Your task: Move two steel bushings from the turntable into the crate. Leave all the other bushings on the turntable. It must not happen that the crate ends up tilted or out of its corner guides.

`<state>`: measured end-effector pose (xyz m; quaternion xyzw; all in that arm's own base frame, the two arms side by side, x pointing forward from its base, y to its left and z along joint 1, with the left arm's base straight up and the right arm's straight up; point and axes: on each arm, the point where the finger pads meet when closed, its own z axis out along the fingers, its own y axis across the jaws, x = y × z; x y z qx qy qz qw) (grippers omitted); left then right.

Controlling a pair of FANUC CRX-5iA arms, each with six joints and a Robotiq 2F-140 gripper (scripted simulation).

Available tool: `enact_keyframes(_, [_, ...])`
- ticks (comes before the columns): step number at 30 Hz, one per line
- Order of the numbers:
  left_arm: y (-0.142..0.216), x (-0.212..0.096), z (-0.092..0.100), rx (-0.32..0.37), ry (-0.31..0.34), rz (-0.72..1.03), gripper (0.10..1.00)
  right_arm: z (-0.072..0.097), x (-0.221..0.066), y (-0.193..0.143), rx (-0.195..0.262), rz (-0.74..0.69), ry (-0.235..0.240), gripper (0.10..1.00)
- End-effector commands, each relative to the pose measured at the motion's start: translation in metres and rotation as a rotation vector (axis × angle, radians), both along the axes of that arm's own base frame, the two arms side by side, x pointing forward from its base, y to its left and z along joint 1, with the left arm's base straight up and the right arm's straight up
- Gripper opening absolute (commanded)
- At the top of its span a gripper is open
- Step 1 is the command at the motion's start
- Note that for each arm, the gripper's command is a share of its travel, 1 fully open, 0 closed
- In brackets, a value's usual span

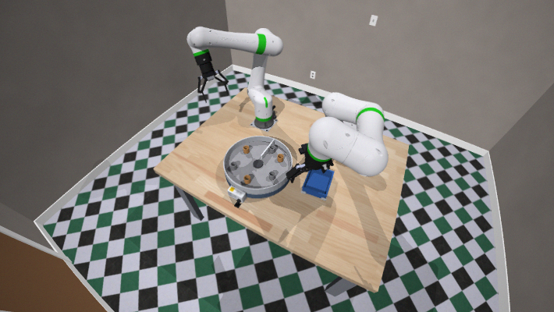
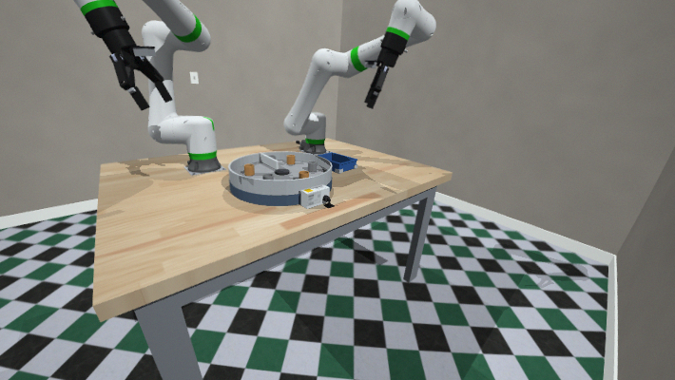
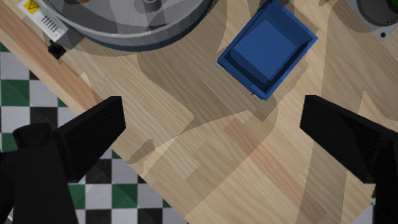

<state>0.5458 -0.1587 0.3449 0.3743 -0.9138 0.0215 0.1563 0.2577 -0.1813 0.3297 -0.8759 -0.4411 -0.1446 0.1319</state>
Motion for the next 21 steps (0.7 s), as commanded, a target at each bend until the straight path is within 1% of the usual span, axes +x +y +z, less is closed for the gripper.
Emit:
enact_keyframes(1, [0.027, 0.008, 0.000, 0.017, -0.004, 0.107, 1.000, 0.000, 0.000, 0.000, -0.001, 0.000, -0.001, 1.000])
enact_keyframes(10, [0.140, 0.019, -0.005, 0.090, 0.013, 0.540, 1.000, 0.000, 0.000, 0.000, -0.001, 0.000, -0.001, 1.000])
enact_keyframes(14, [0.196, 0.016, -0.008, 0.124, 0.025, 0.752, 1.000, 0.000, 0.000, 0.000, -0.001, 0.000, -0.001, 1.000])
enact_keyframes(16, [0.196, 0.016, -0.008, 0.124, 0.025, 0.752, 1.000, 0.000, 0.000, 0.000, -0.001, 0.000, -0.001, 1.000])
enact_keyframes(21, [0.268, 0.003, -0.012, 0.165, 0.045, 1.031, 1.000, 0.000, 0.000, 0.000, -0.001, 0.000, -0.001, 1.000])
